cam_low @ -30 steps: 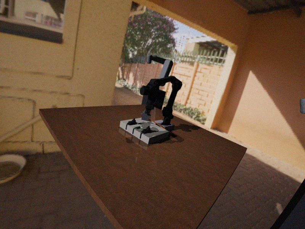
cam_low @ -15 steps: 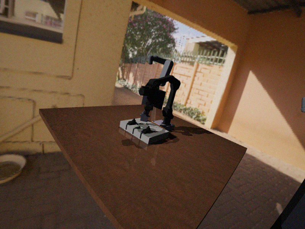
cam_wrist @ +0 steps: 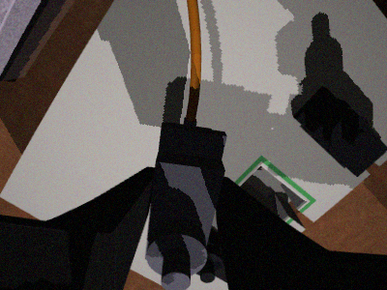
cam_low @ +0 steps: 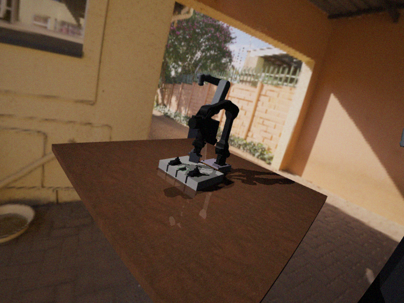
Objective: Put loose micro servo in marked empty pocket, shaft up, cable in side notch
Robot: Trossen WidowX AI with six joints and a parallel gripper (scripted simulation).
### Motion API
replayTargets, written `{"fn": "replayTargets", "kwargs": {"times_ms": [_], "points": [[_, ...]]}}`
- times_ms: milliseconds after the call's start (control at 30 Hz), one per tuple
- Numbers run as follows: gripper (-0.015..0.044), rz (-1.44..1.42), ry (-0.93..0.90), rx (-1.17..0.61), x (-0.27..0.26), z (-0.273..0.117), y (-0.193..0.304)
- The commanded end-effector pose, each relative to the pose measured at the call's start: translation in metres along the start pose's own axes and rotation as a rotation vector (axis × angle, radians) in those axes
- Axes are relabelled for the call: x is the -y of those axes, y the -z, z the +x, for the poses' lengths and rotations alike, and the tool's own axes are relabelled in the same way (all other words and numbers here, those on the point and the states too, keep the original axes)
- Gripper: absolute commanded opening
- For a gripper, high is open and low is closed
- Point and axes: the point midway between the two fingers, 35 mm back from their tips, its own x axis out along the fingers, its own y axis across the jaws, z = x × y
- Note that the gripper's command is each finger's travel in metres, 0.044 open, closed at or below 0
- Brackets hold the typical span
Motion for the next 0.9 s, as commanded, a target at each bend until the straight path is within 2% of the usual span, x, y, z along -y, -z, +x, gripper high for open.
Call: {"fn": "replayTargets", "kwargs": {"times_ms": [0, 867], "points": [[0.0000, 0.111, 0.007, -0.007, -0.0004, -0.0023, 0.0001], [0.0000, 1.007, 0.010, -0.003, -0.0004, -0.0024, 0.0001]]}}
